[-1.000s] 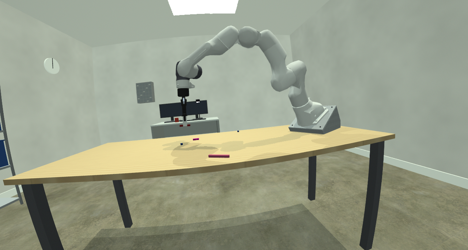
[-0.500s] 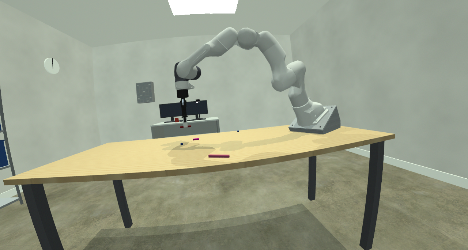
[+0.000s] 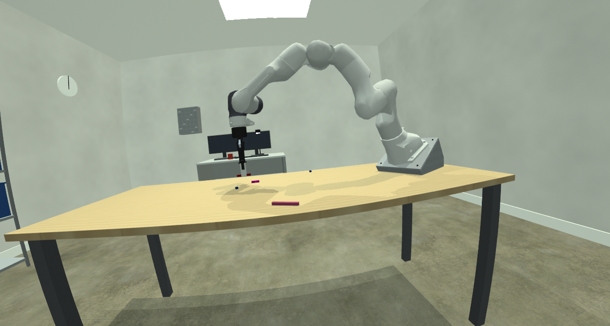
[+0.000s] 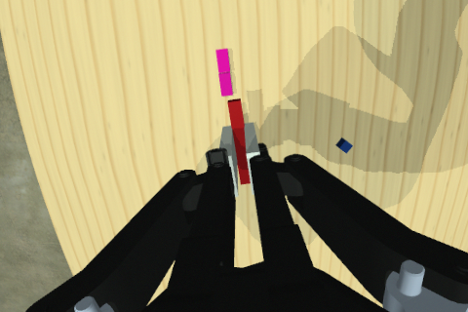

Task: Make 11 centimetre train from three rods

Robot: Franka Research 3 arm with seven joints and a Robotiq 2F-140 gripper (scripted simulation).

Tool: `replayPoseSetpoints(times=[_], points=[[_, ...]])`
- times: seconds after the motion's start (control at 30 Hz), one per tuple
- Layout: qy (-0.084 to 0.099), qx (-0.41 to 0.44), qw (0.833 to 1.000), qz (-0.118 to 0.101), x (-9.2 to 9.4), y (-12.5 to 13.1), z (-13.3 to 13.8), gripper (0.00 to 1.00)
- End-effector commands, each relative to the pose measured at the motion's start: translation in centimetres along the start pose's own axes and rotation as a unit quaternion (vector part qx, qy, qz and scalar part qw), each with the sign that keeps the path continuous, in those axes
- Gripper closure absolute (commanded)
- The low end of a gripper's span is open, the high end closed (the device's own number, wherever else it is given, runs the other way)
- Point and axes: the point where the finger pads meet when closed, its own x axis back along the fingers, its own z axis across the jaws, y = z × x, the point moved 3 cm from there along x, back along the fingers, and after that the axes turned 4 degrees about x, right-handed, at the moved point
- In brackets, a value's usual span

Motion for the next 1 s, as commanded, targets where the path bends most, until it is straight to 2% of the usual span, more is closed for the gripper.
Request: replayPoseSetpoints(times=[0.0, 0.13, 0.33, 0.97], points=[[-0.009, -0.011, 1.0, -0.005, -1.2, 0.4, -0.6, 0.88], [-0.009, -0.011, 1.0, -0.005, -2.3, 0.4, -0.6, 0.88], [-0.009, -0.011, 1.0, -0.005, -2.8, 0.4, -0.6, 0.88], [-0.009, -0.011, 1.0, -0.005, -2.8, 0.4, -0.6, 0.88]])
